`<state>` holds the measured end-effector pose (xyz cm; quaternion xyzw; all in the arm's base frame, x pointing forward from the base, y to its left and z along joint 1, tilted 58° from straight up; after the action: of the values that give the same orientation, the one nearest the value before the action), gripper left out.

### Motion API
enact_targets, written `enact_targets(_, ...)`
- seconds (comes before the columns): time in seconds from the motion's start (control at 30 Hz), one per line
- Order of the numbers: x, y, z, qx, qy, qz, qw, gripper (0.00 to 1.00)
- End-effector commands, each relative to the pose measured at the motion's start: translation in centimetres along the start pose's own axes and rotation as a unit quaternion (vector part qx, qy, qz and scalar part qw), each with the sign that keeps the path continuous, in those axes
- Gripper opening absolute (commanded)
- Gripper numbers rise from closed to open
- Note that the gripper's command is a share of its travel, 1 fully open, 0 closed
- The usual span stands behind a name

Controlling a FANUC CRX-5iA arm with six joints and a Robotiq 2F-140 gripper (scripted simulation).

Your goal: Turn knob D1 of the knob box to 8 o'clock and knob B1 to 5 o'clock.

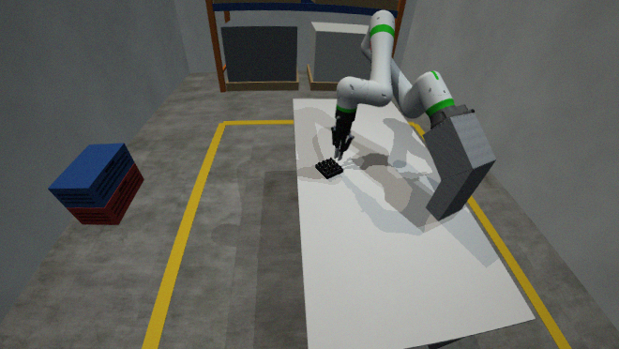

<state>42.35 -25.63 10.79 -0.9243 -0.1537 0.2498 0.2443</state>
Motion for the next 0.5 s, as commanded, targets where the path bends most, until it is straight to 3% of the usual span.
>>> enact_targets(0.0, 0.01, -0.19, -0.05, 0.005, -0.078, 0.0, 0.997, 0.12)
enact_targets(0.1, 0.01, -0.23, -0.05, 0.005, -0.092, 0.0, 0.996, 0.12)
enact_targets(0.47, 0.02, -0.66, -0.05, 0.005, -0.271, -0.001, 0.963, 0.12)
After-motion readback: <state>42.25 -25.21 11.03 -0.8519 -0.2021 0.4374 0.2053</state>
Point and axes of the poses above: the point where the finger pads meet when closed, its own y axis out along the fingers, its own z axis across the jaws, x = y × z, the point moved 5 cm from there along -y, back along the fingers, and after that the axes turned 6 degrees about -y, right-handed, at the moved point
